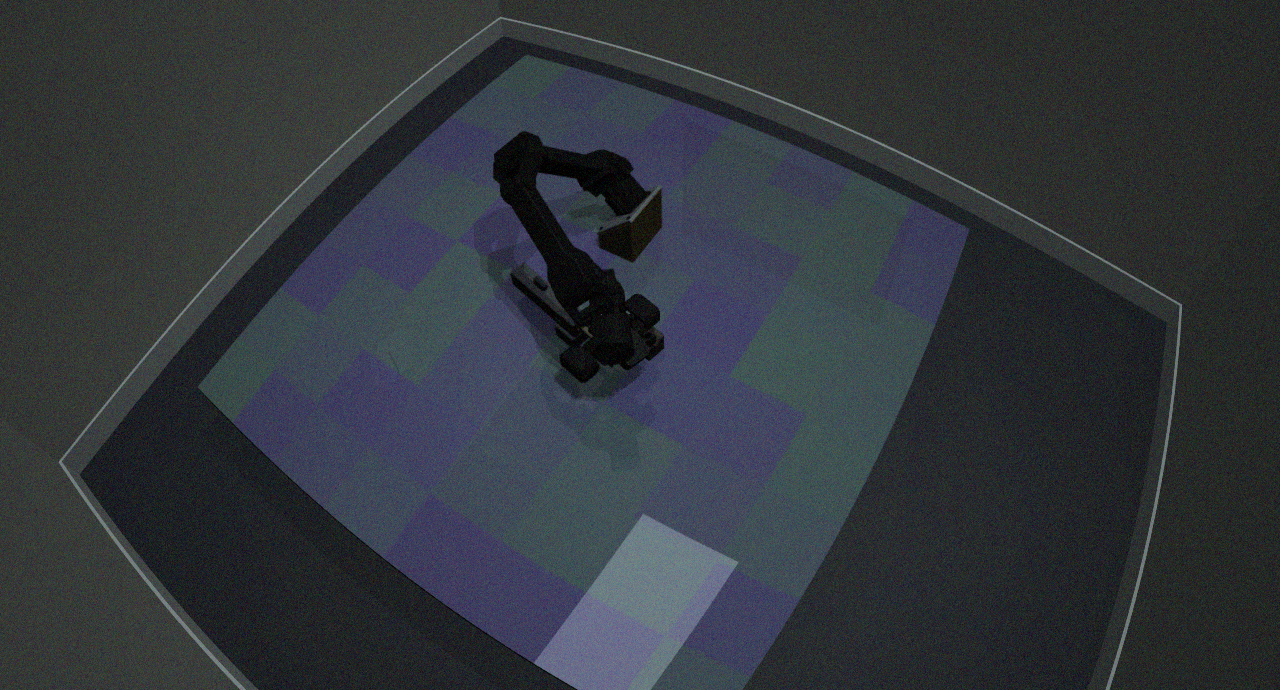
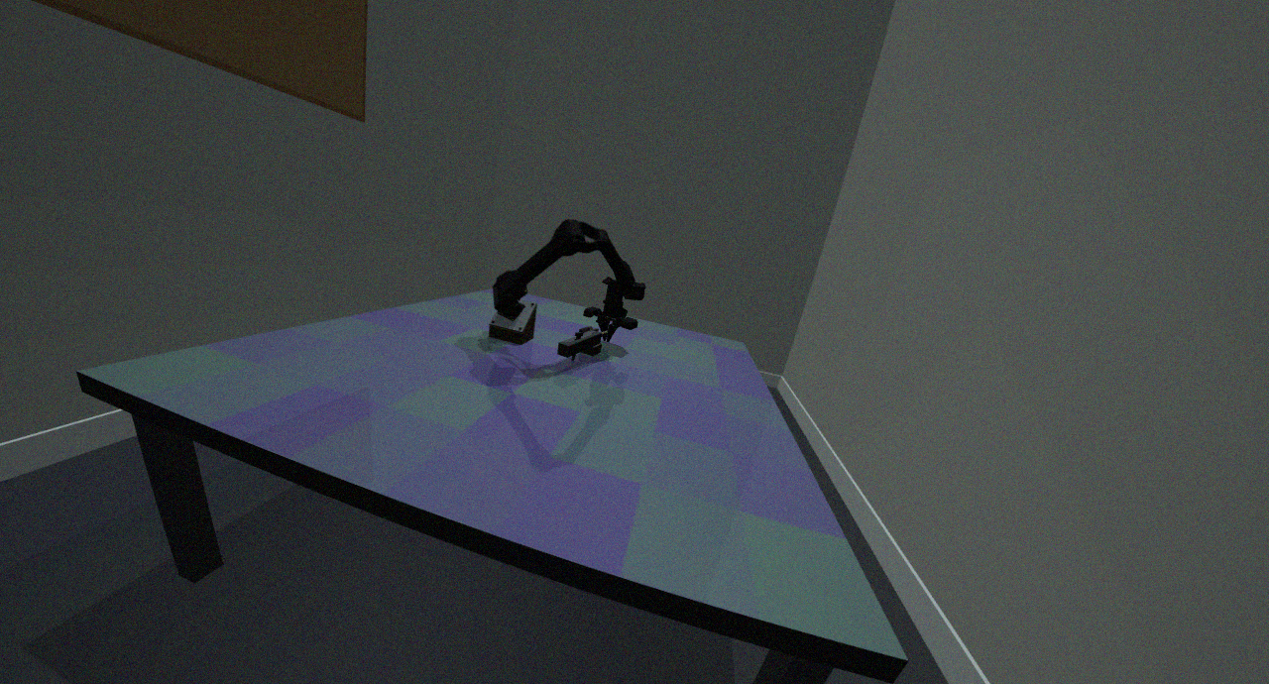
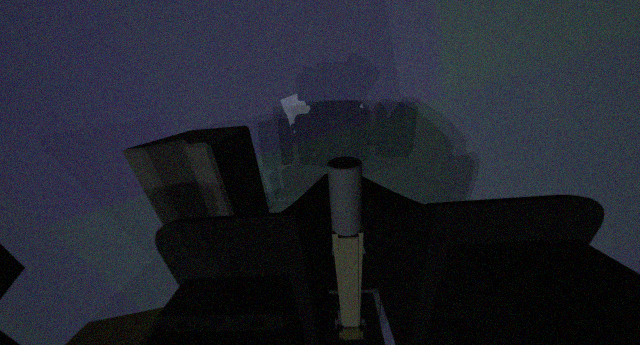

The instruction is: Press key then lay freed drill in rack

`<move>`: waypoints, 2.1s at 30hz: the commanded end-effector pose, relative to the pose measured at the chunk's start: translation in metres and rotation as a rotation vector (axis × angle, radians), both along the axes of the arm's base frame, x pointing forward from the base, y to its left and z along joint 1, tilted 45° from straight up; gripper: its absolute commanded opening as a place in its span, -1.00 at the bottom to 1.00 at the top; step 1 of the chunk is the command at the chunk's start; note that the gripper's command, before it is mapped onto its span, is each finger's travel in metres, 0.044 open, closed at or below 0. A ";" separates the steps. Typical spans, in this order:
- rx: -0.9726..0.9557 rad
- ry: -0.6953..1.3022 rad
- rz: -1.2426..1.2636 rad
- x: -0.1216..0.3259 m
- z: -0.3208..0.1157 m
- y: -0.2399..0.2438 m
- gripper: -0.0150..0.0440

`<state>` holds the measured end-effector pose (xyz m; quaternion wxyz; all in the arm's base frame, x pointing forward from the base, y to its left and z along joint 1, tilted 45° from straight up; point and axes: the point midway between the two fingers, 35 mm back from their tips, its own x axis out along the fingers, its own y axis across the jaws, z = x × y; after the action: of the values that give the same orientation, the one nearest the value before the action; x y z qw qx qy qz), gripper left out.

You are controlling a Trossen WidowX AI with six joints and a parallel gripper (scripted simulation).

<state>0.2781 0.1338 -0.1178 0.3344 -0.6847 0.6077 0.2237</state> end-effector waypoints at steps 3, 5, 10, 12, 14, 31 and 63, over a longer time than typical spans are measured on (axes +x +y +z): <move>0.007 -0.005 0.002 0.001 -0.005 0.010 -0.49; 0.007 -0.005 0.002 0.001 -0.007 0.012 -0.49; 0.008 -0.005 0.002 0.002 -0.012 0.019 -0.49; 0.008 -0.005 0.002 0.003 -0.014 0.022 -0.49; 0.008 -0.005 0.002 0.003 -0.016 0.024 -0.49; 0.009 -0.005 0.002 0.003 -0.021 0.032 -0.49; 0.010 -0.005 0.002 0.002 -0.008 0.038 -0.49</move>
<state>0.2806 0.1697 -0.1277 0.3372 -0.6849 0.6055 0.2248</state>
